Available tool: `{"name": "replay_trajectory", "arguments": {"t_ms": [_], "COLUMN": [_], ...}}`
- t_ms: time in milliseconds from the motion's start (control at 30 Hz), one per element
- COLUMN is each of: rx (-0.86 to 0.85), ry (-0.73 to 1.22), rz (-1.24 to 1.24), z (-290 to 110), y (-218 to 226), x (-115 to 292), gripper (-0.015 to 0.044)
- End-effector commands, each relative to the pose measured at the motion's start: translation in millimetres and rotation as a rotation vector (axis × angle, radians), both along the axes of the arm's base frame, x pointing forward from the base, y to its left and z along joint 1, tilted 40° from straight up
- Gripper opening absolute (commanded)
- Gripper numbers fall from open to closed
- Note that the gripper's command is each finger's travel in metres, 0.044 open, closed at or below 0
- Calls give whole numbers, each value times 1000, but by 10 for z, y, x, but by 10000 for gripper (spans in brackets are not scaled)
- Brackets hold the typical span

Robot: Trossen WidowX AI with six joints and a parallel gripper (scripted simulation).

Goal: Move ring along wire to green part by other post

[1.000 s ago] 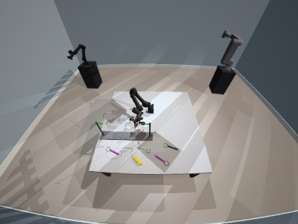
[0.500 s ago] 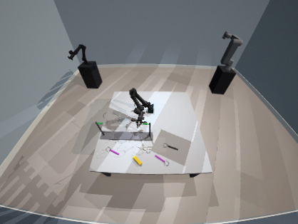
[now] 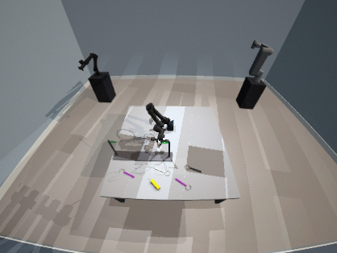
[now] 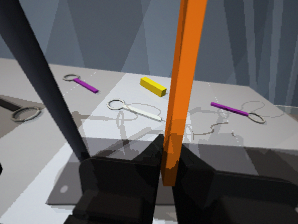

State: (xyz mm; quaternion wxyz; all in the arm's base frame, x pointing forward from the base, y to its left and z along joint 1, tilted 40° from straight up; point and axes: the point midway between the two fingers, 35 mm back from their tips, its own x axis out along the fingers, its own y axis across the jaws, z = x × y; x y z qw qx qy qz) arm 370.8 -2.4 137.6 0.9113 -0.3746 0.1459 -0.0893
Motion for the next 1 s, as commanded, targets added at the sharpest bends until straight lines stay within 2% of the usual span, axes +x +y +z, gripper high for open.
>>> {"name": "replay_trajectory", "arguments": {"t_ms": [0,967], "rx": [22,45], "ry": [10,11], "rz": [-3,0], "z": [-83,-290], "y": [49,292], "x": [-13,-36], "gripper": [-150,-150]}}
